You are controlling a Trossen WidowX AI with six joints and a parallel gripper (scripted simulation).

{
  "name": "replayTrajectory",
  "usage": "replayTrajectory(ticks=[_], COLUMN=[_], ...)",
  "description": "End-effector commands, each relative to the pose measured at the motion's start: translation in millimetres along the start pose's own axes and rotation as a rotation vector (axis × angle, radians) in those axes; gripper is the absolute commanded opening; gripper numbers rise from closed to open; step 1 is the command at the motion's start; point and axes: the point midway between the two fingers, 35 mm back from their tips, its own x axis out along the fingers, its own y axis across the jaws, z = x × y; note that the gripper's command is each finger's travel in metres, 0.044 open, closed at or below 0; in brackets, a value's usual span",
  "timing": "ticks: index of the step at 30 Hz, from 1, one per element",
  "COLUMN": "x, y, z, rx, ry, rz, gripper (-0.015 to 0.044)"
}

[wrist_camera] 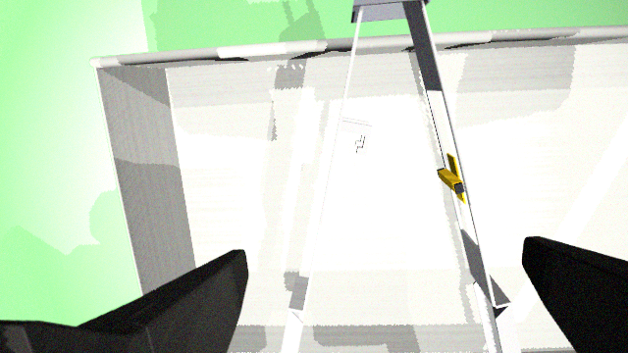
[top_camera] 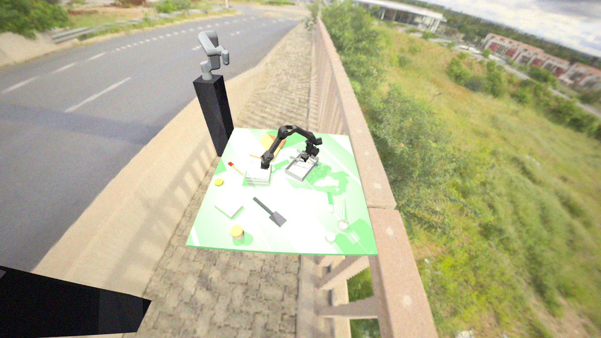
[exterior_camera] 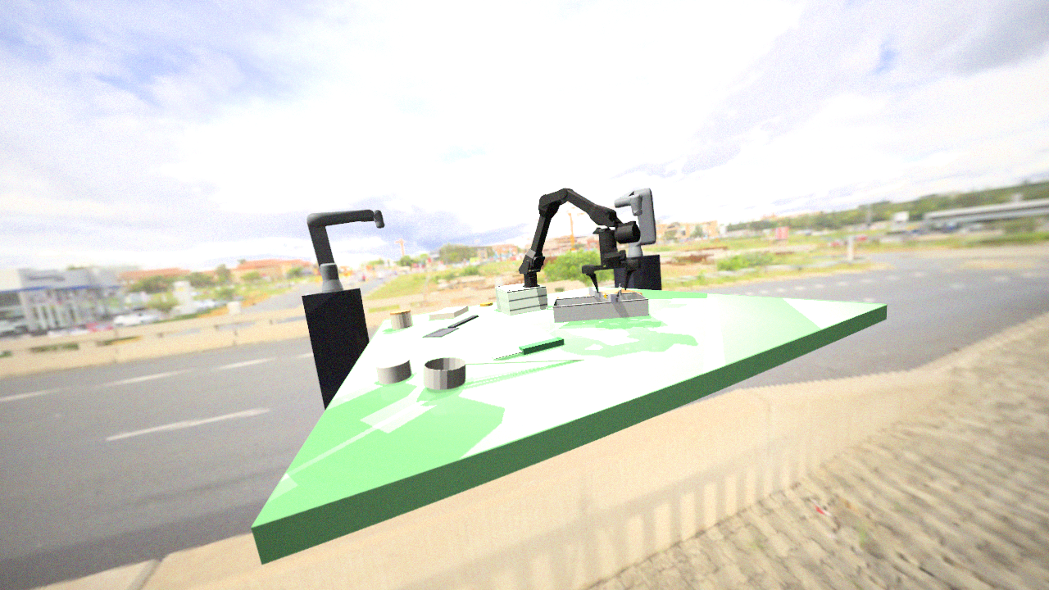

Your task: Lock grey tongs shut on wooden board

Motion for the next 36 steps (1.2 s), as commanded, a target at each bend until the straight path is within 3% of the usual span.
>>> replayTrajectory(ticks=[1, 31, 34, 36], x=[8, 54, 50, 50], y=[-1, -5, -4, -4], z=[-1, -4, -3, -3], rx=[0.0, 0.0, 0.004, 0.004], ry=[0.006, 0.007, 0.002, 0.002], rz=[-0.002, -0.002, -0.002, -0.002], gripper=[0.044, 0.044, 0.0361, 0.0348])
